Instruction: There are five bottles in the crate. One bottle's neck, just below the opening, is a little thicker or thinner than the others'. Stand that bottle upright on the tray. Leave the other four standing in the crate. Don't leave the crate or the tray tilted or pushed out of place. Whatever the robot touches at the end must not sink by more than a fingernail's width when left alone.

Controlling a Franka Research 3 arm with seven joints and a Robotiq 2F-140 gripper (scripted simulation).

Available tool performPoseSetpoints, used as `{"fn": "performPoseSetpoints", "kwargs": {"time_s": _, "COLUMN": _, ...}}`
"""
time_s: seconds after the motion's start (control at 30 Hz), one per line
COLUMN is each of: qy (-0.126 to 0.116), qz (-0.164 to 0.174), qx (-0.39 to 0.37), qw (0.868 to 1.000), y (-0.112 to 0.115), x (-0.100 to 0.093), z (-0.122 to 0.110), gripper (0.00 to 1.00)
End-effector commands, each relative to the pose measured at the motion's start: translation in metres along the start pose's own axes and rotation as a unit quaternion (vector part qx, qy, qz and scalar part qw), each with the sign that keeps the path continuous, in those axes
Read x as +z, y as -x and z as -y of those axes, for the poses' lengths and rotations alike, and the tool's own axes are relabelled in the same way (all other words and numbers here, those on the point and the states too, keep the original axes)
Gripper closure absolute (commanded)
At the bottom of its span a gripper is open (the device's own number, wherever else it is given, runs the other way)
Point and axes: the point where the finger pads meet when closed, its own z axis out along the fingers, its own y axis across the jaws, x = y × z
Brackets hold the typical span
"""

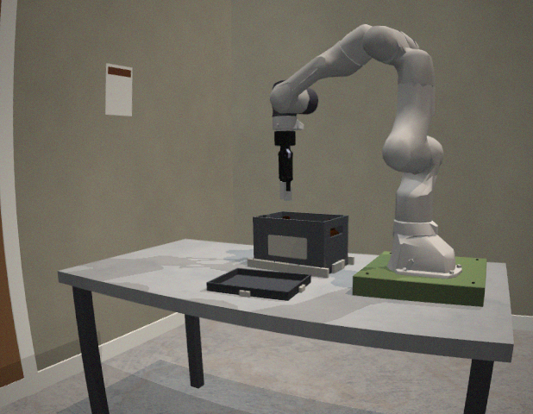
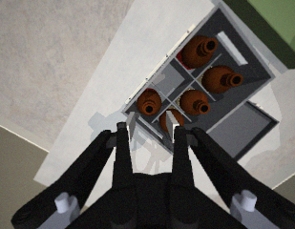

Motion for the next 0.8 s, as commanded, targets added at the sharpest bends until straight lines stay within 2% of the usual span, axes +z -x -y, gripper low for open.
{"fn": "performPoseSetpoints", "kwargs": {"time_s": 0.0, "qy": -0.001, "qz": 0.000, "qx": -0.002, "qw": 1.000, "y": -0.001, "x": 0.003, "z": 0.002, "gripper": 0.56}}
{"fn": "performPoseSetpoints", "kwargs": {"time_s": 0.77, "qy": -0.001, "qz": 0.000, "qx": -0.002, "qw": 1.000, "y": -0.001, "x": 0.030, "z": 0.002, "gripper": 0.56}}
